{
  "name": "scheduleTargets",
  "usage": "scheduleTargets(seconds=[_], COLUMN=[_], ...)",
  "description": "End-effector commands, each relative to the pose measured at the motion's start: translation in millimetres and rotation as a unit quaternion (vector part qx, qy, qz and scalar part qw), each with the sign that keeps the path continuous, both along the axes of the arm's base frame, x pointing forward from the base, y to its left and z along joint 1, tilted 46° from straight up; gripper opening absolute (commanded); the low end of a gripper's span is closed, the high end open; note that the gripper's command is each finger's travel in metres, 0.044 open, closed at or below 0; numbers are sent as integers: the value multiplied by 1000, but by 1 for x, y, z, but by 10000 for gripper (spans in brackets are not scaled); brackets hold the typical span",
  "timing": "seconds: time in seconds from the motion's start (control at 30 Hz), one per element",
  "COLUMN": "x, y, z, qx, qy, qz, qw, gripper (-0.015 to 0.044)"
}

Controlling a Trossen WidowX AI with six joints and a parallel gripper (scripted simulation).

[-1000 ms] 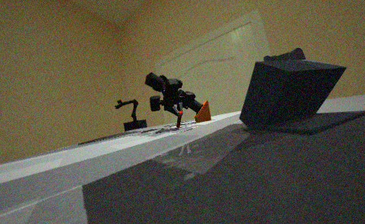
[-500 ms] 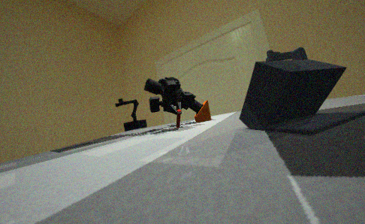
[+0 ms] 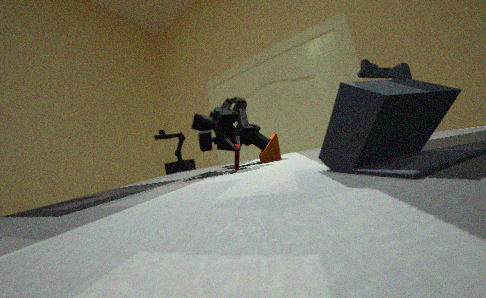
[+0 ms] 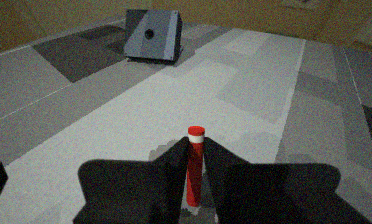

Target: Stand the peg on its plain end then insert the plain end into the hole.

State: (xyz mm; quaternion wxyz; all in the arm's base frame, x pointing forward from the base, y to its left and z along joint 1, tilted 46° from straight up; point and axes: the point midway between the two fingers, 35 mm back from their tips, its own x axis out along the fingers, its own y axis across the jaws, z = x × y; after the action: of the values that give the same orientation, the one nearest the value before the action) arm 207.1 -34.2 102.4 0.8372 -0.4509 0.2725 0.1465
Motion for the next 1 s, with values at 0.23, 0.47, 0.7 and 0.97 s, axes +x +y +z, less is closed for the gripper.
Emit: scheduleTargets(seconds=[0.23,0.47,0.7,0.97], x=[-7,-11,-15,-20], y=[-2,-5,-7,-10], z=[0,0,1,1], qx=[22,37,51,68], qy=[-23,-39,-55,-73], qz=[33,54,74,98], qw=[999,997,994,990], gripper=[49,49,49,49])
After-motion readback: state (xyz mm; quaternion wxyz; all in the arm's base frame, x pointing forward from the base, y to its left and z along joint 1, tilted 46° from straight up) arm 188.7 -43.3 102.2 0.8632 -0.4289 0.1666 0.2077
